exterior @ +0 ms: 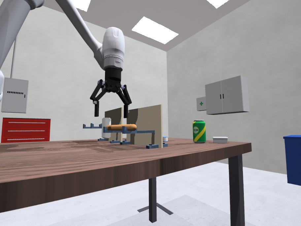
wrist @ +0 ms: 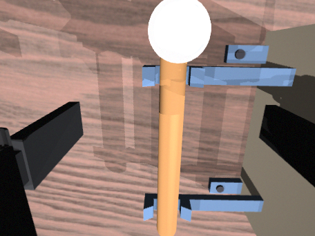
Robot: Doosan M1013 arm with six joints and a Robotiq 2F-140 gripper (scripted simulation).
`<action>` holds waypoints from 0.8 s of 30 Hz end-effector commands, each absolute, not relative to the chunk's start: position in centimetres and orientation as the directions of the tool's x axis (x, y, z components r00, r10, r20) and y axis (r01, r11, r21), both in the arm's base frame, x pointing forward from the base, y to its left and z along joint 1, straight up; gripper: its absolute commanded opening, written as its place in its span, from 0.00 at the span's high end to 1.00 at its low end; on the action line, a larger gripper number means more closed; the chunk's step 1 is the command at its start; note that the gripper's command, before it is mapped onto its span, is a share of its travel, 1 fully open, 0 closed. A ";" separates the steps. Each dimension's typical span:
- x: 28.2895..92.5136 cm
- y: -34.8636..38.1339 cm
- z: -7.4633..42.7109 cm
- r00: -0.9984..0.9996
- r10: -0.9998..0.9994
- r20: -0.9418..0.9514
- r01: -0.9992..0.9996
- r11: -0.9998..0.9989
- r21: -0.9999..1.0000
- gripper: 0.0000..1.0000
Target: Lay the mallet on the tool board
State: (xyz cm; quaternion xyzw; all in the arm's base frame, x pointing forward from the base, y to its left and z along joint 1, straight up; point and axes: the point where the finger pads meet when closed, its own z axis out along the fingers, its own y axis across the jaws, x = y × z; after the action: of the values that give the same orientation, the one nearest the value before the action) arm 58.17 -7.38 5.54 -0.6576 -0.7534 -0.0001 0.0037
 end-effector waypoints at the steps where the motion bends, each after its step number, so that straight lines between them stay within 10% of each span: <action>1: 58.3 -7.5 1.4 -0.134 0.991 0.003 0.991 0.134 -0.004 0.00; 15: 58.2 -7.4 0.0 -0.133 0.991 0.003 0.991 0.133 -0.004 0.00; 16: 58.2 -7.4 0.0 -0.133 0.991 0.003 0.991 0.133 -0.004 0.90; 24: 58.2 -7.4 0.0 -0.133 0.991 0.003 0.991 0.133 -0.004 0.90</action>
State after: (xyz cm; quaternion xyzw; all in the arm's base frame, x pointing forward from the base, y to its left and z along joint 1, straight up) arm 58.17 -7.44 -0.11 -0.6582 -0.7528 0.0010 0.0031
